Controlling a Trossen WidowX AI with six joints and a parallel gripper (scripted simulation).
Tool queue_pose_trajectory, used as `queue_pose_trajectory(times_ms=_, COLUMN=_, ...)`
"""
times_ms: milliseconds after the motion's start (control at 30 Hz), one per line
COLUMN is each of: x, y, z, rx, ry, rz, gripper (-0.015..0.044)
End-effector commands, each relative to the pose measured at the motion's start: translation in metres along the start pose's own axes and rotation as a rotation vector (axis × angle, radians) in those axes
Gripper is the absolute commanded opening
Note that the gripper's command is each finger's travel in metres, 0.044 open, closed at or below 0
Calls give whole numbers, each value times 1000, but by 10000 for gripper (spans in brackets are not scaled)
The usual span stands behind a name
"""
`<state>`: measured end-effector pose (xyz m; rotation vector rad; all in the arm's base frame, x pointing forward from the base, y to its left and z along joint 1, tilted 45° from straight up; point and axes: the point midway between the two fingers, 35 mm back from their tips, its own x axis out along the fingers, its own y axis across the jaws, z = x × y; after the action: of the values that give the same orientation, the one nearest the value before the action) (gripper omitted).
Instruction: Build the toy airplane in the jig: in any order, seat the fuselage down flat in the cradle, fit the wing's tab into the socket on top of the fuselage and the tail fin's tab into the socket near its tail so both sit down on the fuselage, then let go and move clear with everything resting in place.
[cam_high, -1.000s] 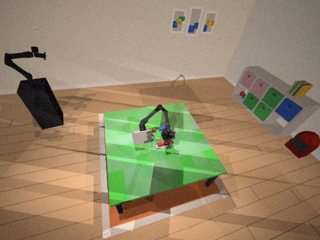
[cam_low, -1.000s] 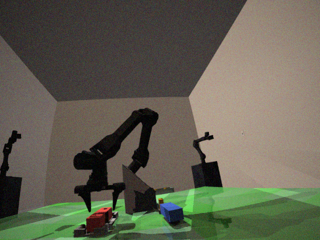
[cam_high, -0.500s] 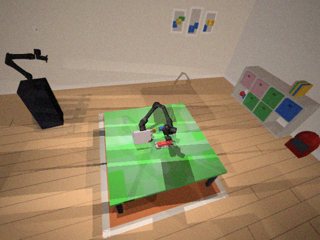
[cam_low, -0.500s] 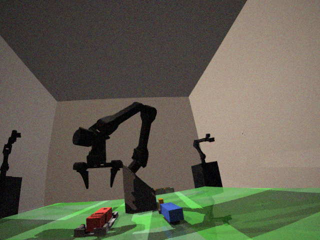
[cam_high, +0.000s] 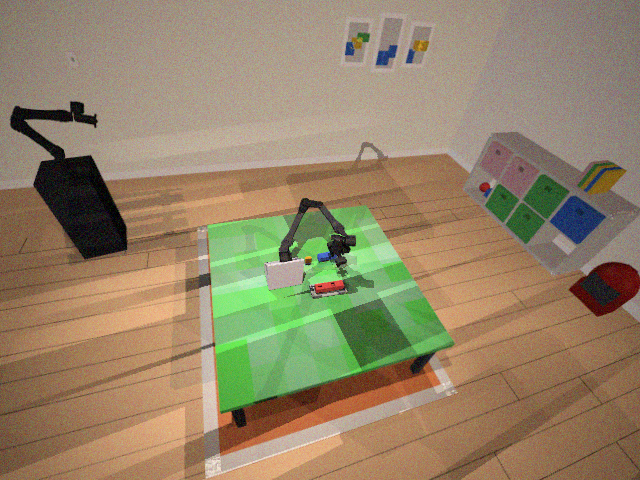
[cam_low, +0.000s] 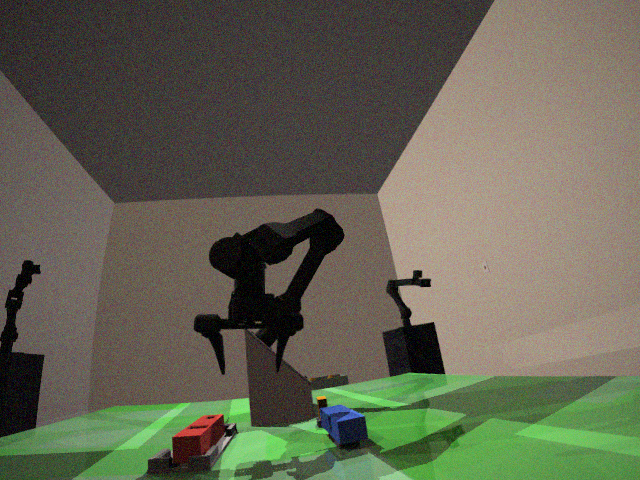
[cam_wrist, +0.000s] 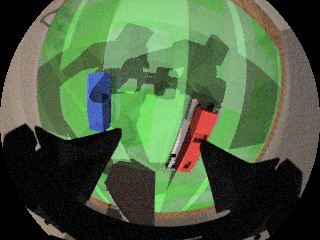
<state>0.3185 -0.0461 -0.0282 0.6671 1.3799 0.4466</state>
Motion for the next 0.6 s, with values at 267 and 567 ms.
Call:
queue_pose_trajectory(times_ms=267, x=1, y=144, z=11, rx=-5, ry=3, rz=58, gripper=440)
queue_pose_trajectory(times_ms=567, x=43, y=147, z=10, rx=-5, ry=3, rz=60, gripper=440)
